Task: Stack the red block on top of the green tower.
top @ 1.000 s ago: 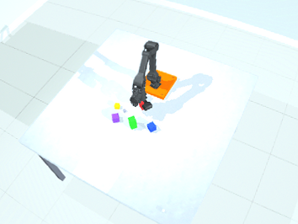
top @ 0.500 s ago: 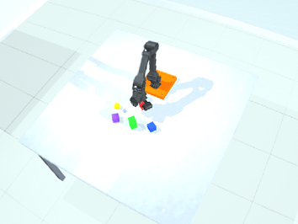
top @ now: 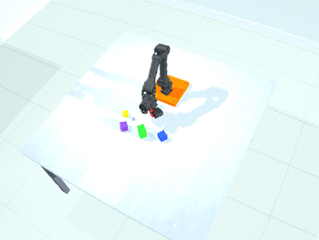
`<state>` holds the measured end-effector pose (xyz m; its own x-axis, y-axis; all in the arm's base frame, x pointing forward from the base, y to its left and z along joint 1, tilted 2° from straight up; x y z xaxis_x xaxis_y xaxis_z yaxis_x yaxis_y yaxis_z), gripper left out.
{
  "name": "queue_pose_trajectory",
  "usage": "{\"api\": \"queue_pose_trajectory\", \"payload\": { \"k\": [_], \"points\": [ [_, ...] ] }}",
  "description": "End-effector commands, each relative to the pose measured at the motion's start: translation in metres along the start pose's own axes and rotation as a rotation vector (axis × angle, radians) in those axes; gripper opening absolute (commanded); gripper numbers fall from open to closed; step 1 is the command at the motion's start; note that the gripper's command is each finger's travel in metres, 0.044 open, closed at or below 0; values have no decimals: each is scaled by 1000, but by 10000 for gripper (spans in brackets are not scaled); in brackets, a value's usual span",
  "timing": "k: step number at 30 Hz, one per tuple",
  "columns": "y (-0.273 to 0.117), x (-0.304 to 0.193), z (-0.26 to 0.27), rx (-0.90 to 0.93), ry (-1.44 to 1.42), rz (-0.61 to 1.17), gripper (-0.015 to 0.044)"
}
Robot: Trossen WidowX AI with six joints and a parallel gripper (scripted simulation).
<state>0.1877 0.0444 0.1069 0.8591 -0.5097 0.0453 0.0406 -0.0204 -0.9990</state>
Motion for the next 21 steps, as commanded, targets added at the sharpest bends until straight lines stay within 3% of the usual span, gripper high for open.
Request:
{"api": "queue_pose_trajectory", "payload": {
  "k": [1,21],
  "points": [
    [-13,1,1,5,-5,-10,0],
    [-101,0,1,5,-5,-10,0]
  ]
}}
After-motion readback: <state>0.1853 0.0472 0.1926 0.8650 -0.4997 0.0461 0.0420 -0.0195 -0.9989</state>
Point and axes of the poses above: the point midway between the two fingers, 35 mm back from their tips, its own y axis out along the fingers, its own z axis across the jaws, x = y × z, the point moved 8 cm from there along -y, back along the fingers, and after that the axes turned 10 degrees about y, right-handed, at the moved point
